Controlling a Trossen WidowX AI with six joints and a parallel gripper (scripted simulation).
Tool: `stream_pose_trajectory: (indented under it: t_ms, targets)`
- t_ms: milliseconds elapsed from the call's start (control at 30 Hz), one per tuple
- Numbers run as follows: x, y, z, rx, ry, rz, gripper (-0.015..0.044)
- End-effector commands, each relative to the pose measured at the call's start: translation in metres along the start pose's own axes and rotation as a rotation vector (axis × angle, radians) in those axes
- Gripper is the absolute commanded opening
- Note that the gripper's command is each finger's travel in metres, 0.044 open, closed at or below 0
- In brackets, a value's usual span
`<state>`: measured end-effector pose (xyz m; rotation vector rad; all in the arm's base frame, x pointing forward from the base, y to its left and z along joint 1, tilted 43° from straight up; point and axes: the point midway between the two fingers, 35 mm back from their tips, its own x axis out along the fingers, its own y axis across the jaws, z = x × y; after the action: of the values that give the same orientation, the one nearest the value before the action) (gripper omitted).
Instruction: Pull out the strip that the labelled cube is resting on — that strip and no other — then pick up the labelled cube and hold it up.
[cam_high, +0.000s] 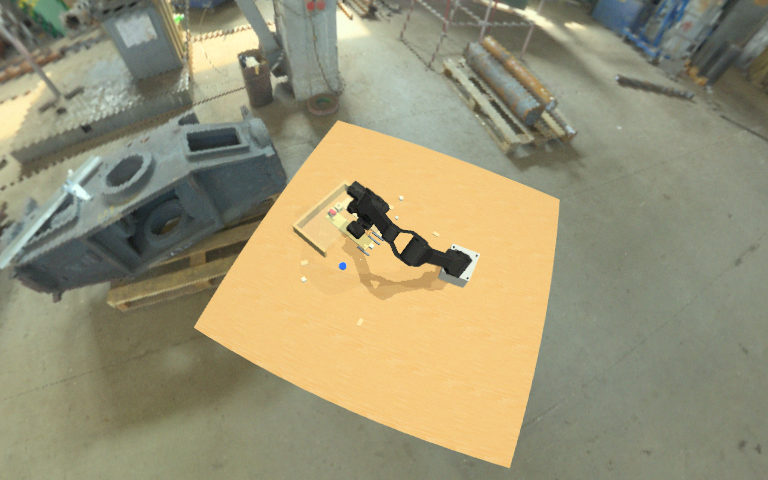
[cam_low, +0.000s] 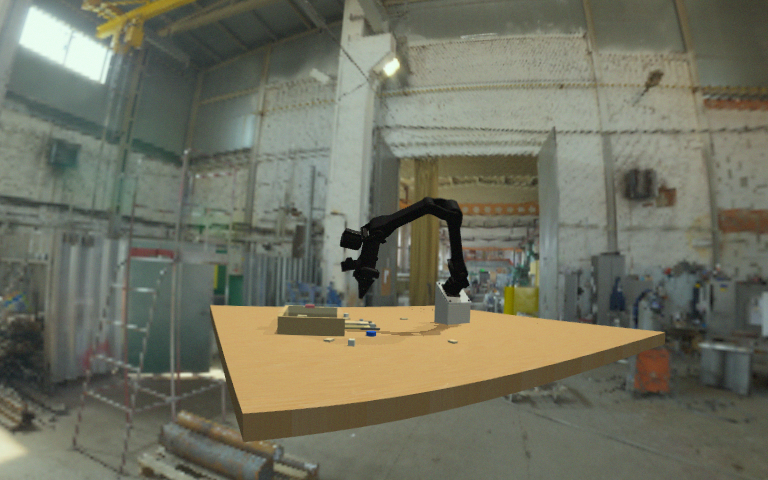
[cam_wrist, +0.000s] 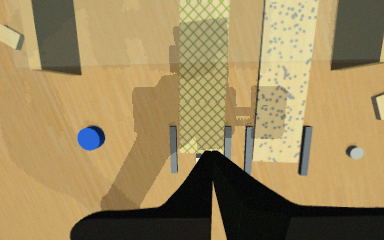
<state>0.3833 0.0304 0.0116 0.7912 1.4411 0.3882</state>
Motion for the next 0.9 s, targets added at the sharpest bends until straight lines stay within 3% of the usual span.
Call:
stream_pose_trajectory:
  t_ms: [0, 867]
  targets:
    - [0.021, 0.007, -0.005, 0.027, 0.165, -0.051, 0.0000]
    - [0.051, 0.005, -0.008, 0.027, 0.165, -0.051, 0.0000]
